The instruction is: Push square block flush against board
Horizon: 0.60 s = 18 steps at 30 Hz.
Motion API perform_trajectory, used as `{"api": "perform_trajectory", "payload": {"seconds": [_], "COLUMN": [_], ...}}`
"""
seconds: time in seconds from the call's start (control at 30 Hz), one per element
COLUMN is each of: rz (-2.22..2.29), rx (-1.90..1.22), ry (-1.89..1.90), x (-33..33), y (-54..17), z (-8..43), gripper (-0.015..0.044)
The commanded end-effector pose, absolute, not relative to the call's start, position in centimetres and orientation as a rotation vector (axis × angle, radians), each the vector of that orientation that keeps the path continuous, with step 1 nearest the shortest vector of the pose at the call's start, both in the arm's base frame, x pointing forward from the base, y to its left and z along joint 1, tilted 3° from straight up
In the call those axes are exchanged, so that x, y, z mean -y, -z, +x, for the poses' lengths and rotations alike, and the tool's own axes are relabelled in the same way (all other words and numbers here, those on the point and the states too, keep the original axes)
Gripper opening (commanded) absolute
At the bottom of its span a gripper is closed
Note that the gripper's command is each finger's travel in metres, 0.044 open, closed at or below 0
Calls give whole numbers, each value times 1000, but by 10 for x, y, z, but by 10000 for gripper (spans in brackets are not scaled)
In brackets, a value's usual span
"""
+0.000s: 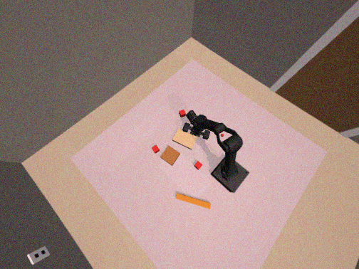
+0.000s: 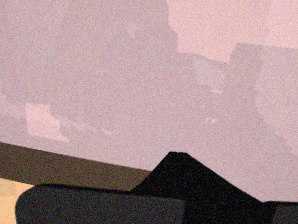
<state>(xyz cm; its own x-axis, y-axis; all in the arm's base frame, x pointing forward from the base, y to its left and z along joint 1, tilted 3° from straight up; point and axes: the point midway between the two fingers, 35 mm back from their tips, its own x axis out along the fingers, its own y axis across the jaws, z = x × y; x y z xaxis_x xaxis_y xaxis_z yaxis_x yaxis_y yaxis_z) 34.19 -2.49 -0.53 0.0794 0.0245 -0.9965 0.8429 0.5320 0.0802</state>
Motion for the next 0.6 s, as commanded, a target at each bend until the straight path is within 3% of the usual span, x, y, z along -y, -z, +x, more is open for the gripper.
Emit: {"api": "perform_trajectory", "payload": {"seconds": [0.0,0.57], "rz": [826,827], "rx": [-1386,-1388], "ry": [725,724], "x": [13,-7], "y": [9,9], "z": [335,327], "gripper": [0,0]}}
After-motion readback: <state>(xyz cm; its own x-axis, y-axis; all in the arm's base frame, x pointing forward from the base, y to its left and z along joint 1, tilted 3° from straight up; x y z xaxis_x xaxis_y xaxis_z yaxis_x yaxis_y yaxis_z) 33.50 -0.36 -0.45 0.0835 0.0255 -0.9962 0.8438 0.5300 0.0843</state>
